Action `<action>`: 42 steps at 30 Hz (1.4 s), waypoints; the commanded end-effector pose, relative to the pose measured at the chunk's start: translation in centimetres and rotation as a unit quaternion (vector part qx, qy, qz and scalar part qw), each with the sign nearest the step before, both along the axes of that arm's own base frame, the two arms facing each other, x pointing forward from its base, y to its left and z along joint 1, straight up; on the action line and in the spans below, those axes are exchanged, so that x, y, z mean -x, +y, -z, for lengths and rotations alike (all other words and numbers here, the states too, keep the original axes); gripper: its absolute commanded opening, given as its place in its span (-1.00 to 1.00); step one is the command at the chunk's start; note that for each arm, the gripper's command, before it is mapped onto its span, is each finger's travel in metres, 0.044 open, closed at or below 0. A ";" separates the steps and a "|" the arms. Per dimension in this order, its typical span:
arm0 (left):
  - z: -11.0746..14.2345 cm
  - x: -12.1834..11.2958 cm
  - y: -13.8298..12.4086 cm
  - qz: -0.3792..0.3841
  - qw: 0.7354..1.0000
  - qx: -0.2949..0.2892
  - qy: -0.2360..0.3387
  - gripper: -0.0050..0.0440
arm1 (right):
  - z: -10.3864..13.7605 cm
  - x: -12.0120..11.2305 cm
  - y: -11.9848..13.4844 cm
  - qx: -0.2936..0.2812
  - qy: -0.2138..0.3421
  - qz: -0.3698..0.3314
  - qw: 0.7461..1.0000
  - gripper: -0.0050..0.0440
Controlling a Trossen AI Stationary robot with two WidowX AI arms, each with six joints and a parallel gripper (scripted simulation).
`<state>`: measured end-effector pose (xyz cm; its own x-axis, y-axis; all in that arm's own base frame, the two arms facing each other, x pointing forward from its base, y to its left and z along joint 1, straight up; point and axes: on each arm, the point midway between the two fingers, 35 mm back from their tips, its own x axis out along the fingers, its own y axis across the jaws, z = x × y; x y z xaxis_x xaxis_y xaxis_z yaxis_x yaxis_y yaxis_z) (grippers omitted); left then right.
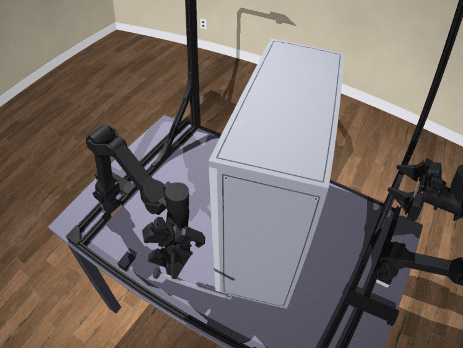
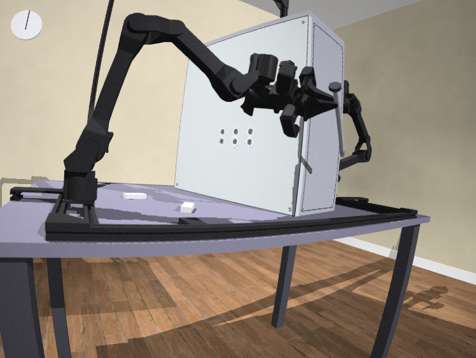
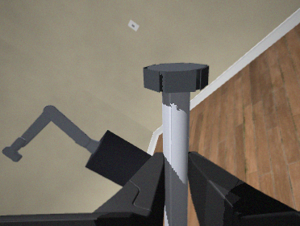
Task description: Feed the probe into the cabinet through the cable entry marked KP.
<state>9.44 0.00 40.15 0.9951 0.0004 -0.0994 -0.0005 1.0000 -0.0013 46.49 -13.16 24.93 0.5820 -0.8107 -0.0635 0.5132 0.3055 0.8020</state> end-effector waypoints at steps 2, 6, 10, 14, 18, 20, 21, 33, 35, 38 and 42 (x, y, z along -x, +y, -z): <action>0.0 0.0 0.0 0.000 1.000 -0.001 0.000 1.00 | 1.0 -0.2 0.1 -0.008 -0.021 0.020 1.000 -0.80; 0.0 0.0 0.0 0.000 1.000 -0.001 0.000 1.00 | 1.4 -0.1 0.2 -0.015 -0.047 0.038 0.998 -0.80; 0.0 0.0 0.0 0.000 1.000 -0.001 0.000 1.00 | 1.8 0.0 0.2 -0.023 -0.073 0.056 0.996 -0.80; 0.0 0.0 0.0 0.000 1.000 -0.001 0.000 1.00 | 2.2 0.0 0.3 -0.028 -0.085 0.062 0.994 -0.80; 0.0 0.0 0.0 0.000 1.000 -0.001 0.000 1.00 | 3.4 -0.1 0.7 -0.044 -0.106 0.068 0.991 -0.80; 0.0 0.0 0.0 0.000 1.000 -0.001 0.000 1.00 | 4.0 -0.2 0.9 -0.051 -0.117 0.071 0.989 -0.80; 0.0 0.0 0.0 0.000 1.000 -0.001 0.000 1.00 | 4.3 -0.2 1.0 -0.055 -0.122 0.072 0.988 -0.80; 0.0 0.0 0.0 0.000 1.000 -0.001 0.000 1.00 | 6.8 -0.7 2.4 -0.095 -0.178 0.072 0.977 -0.80; 0.0 0.0 0.0 0.000 1.000 -0.001 0.000 1.00 | 6.9 -0.7 2.0 -0.104 -0.194 0.078 0.972 -0.80; 0.0 0.0 0.0 0.000 1.000 -0.001 0.000 1.00 | 7.0 -0.4 1.2 -0.112 -0.218 0.092 0.965 -0.80; 0.0 0.0 0.0 0.000 1.000 -0.001 0.000 1.00 | 6.9 0.7 -0.2 -0.115 -0.251 0.116 0.954 -0.80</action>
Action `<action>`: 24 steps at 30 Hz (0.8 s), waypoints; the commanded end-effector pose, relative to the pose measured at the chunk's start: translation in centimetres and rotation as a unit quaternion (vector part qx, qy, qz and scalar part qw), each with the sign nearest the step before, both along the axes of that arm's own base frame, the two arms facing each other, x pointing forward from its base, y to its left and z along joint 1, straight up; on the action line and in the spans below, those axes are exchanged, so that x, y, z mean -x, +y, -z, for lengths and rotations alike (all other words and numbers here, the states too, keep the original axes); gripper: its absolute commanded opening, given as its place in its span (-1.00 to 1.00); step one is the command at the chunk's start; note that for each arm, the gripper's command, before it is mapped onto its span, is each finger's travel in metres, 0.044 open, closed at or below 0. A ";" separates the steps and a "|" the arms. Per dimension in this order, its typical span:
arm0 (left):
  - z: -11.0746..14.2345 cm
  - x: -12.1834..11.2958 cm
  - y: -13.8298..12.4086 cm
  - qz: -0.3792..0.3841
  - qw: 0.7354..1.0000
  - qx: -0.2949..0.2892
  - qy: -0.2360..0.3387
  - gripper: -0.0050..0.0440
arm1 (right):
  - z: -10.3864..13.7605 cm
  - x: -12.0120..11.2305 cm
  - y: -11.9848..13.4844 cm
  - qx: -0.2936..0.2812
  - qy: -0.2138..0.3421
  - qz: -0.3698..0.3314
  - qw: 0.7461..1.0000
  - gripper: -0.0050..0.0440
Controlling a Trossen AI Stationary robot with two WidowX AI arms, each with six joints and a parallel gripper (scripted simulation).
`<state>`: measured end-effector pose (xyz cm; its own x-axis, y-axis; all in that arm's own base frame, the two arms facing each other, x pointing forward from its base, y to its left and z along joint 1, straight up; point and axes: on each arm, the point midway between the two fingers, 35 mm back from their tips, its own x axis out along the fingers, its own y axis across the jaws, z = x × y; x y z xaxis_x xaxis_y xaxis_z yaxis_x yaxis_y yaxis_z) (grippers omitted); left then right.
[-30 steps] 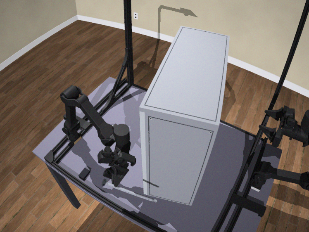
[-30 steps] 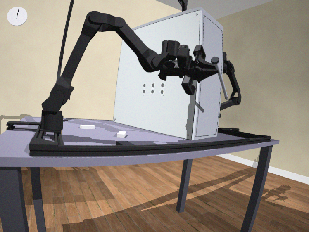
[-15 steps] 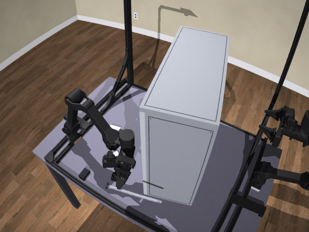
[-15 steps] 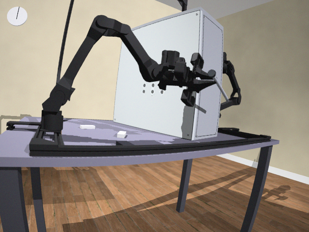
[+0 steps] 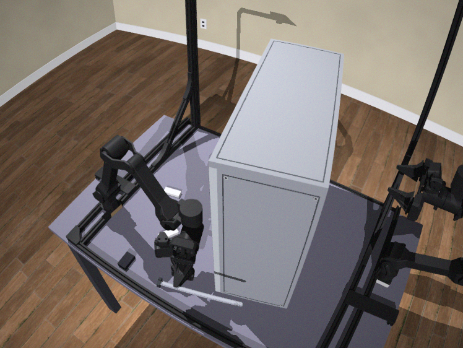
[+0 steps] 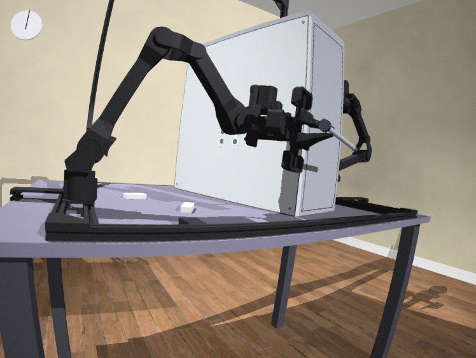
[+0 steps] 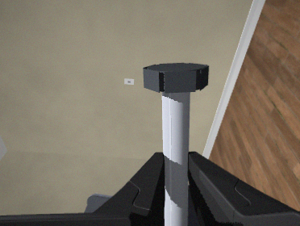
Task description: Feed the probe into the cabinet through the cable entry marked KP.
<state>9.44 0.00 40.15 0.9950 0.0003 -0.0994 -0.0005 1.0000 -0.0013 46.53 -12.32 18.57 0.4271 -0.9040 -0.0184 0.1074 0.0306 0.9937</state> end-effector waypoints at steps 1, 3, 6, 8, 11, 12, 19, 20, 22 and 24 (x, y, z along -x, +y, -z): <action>0.0 0.0 0.0 0.000 1.000 -0.001 0.000 1.00 | 0.5 1.0 -1.4 -0.007 -0.022 0.026 0.999 -0.80; 0.0 0.0 0.0 0.000 1.000 -0.001 0.000 1.00 | 0.5 1.3 -1.7 -0.008 -0.030 0.033 0.999 -0.80; 0.0 0.0 0.0 0.000 1.000 -0.001 0.000 1.00 | 0.5 1.8 -2.3 -0.011 -0.044 0.044 0.998 -0.80; 0.0 0.0 0.0 0.000 1.000 -0.001 0.000 1.00 | 0.5 2.1 -2.6 -0.012 -0.052 0.051 0.997 -0.80; 0.0 0.0 0.0 0.000 1.000 -0.001 0.000 1.00 | 0.5 2.2 -2.7 -0.012 -0.055 0.053 0.997 -0.80; 0.0 0.0 0.0 0.000 1.000 -0.001 0.000 1.00 | 0.5 2.2 -2.7 -0.012 -0.055 0.053 0.997 -0.80; 0.0 0.0 0.0 0.000 1.000 -0.001 0.000 1.00 | 0.5 2.2 -2.7 -0.012 -0.055 0.053 0.997 -0.80; 0.0 0.0 0.0 0.000 1.000 -0.001 0.000 1.00 | 0.5 2.2 -2.7 -0.012 -0.055 0.053 0.997 -0.80; 0.0 0.0 0.0 0.000 1.000 -0.001 0.000 1.00 | 0.5 2.2 -2.7 -0.012 -0.055 0.053 0.997 -0.80; 0.0 0.0 0.0 0.000 1.000 -0.001 0.000 1.00 | 0.5 2.2 -2.7 -0.012 -0.055 0.053 0.997 -0.80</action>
